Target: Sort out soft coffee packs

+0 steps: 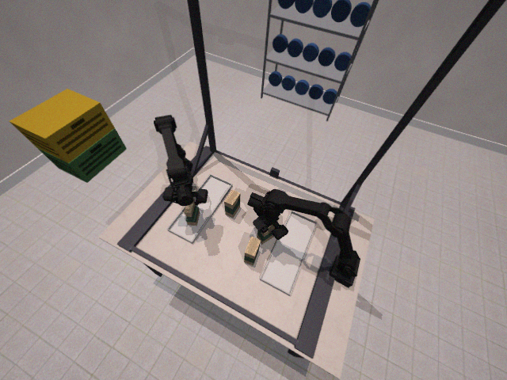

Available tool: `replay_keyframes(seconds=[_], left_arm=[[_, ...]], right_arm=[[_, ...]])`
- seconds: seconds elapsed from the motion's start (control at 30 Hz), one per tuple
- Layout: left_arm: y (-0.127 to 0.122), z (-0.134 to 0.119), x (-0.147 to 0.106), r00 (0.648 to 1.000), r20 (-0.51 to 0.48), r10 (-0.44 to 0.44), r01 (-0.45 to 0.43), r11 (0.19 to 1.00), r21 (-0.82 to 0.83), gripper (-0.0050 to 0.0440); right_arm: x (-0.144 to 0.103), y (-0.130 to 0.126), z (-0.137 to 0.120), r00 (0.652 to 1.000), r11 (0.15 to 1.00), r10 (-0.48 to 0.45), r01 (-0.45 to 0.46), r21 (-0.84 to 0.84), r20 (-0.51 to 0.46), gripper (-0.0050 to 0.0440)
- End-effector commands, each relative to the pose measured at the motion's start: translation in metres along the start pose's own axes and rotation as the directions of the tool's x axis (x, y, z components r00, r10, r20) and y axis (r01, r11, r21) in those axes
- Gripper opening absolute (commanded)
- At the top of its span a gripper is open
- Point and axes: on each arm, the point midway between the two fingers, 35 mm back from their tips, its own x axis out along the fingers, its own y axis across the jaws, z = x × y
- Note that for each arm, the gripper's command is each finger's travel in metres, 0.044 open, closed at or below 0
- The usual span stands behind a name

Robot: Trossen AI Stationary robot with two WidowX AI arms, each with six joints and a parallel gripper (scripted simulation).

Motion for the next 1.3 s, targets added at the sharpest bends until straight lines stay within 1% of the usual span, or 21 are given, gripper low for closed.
replay_keyframes(seconds=[0.0, 0.03, 0.37, 0.8, 0.87, 0.97, 1.0, 1.27], left_arm=[[-0.002, 0.001, -0.044, 0.999, 0.021, -0.040, 0.040, 0.999, 0.005, 0.0355], [-0.002, 0.001, -0.048, 0.999, 0.021, -0.040, 0.040, 0.999, 0.005, 0.0355], [-0.002, 0.001, -0.048, 0.999, 0.021, -0.040, 0.040, 0.999, 0.005, 0.0355], [0.092, -0.050, -0.044, 0.999, 0.018, -0.034, 0.034, 0.999, 0.005, 0.0355], [0.092, -0.050, -0.044, 0.999, 0.018, -0.034, 0.034, 0.999, 0.005, 0.0355], [0.114, -0.062, -0.043, 0.999, 0.017, -0.033, 0.033, 0.999, 0.005, 0.0355], [0.118, -0.064, -0.043, 0.999, 0.017, -0.033, 0.033, 0.999, 0.005, 0.0355], [0.118, -0.064, -0.043, 0.999, 0.017, -0.033, 0.033, 0.999, 0.005, 0.0355]], right_arm=[[-0.008, -0.001, -0.002, 1.000, 1.000, -0.011, 0.011, -0.004, -0.025, 0.0360], [-0.008, -0.001, -0.002, 1.000, 1.000, -0.011, 0.011, -0.004, -0.025, 0.0360], [-0.008, -0.001, -0.002, 1.000, 1.000, -0.011, 0.011, -0.004, -0.025, 0.0360], [-0.008, -0.001, -0.002, 1.000, 1.000, -0.011, 0.011, -0.004, -0.025, 0.0360], [-0.008, -0.001, -0.002, 1.000, 1.000, -0.011, 0.011, -0.004, -0.025, 0.0360], [-0.008, -0.001, -0.002, 1.000, 1.000, -0.011, 0.011, -0.004, -0.025, 0.0360], [-0.008, -0.001, -0.002, 1.000, 1.000, -0.011, 0.011, -0.004, -0.025, 0.0360], [-0.008, -0.001, -0.002, 1.000, 1.000, -0.011, 0.011, -0.004, -0.025, 0.0360]])
